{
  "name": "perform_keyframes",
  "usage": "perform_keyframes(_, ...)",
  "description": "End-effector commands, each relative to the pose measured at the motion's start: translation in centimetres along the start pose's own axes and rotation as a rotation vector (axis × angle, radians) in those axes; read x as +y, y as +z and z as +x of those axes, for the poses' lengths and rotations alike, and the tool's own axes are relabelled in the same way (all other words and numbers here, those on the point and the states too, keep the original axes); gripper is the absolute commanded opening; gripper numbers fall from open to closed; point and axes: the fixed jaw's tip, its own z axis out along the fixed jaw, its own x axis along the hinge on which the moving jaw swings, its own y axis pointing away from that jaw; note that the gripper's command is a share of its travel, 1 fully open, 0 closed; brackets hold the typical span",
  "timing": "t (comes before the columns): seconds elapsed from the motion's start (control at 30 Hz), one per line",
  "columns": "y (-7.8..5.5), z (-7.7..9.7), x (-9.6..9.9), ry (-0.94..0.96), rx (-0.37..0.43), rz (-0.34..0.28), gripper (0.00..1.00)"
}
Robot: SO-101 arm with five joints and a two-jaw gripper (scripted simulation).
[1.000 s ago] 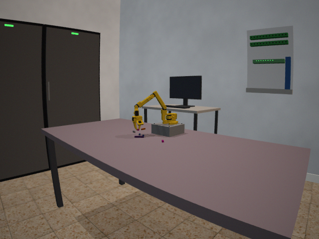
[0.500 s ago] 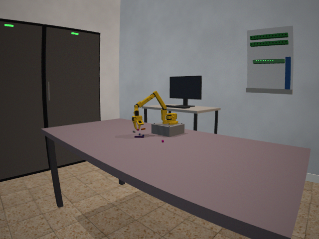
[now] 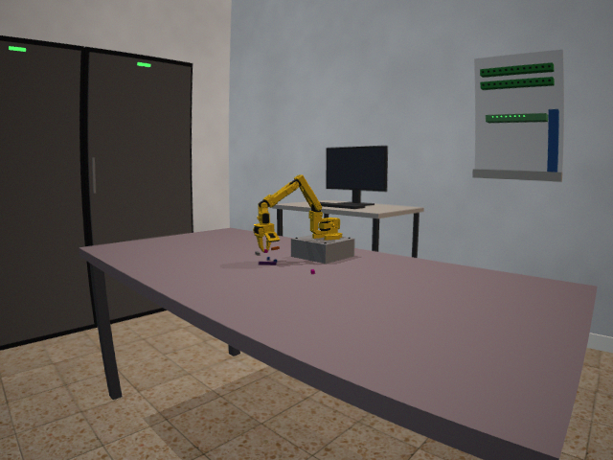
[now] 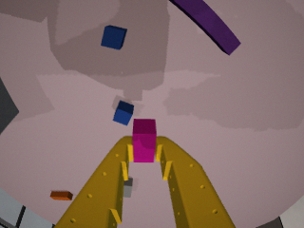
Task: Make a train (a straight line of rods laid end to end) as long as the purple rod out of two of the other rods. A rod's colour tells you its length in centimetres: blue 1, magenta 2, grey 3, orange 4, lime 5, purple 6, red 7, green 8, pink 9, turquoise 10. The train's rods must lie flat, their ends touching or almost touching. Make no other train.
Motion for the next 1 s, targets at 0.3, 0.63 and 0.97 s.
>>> perform_keyframes(0.3,-0.2,-7.3,-1.1,-0.214,0.007,0.007,0.0)
perform_keyframes(0.63,0.1,-16.3,1.3,-0.489,0.016,0.008,0.0)
perform_keyframes(0.97,0.3,-22.7,6.1,-0.722,0.022,0.01,0.0)
